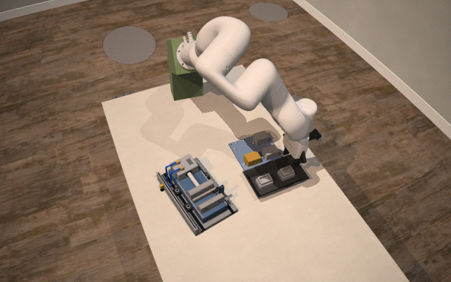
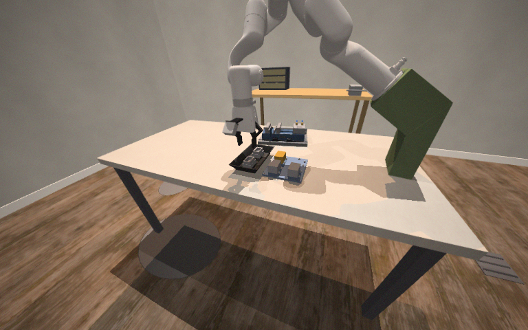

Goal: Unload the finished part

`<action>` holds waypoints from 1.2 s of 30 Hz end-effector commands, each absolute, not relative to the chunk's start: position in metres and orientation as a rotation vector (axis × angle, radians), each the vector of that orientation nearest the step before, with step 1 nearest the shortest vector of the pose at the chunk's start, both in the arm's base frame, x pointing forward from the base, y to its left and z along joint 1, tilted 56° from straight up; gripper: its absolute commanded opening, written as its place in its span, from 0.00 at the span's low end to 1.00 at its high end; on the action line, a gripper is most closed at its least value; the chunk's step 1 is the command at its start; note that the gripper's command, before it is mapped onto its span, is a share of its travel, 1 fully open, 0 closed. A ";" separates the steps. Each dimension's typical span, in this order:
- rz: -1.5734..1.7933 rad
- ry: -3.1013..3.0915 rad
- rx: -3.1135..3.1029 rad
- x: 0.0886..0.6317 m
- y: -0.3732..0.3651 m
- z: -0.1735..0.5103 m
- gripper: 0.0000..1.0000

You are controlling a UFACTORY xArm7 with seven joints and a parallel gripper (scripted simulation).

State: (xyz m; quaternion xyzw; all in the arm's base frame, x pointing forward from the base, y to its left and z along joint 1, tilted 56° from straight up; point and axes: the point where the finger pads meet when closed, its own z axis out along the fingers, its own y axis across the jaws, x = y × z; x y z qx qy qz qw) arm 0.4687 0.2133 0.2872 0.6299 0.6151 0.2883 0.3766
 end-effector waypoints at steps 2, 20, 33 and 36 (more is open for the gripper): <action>0.734 1.575 1.613 0.446 0.216 0.303 0.69; 0.734 1.575 1.613 0.412 0.221 0.325 0.69; 0.734 1.575 1.613 0.412 0.221 0.325 0.00; 0.734 1.575 1.613 0.412 0.221 0.325 0.00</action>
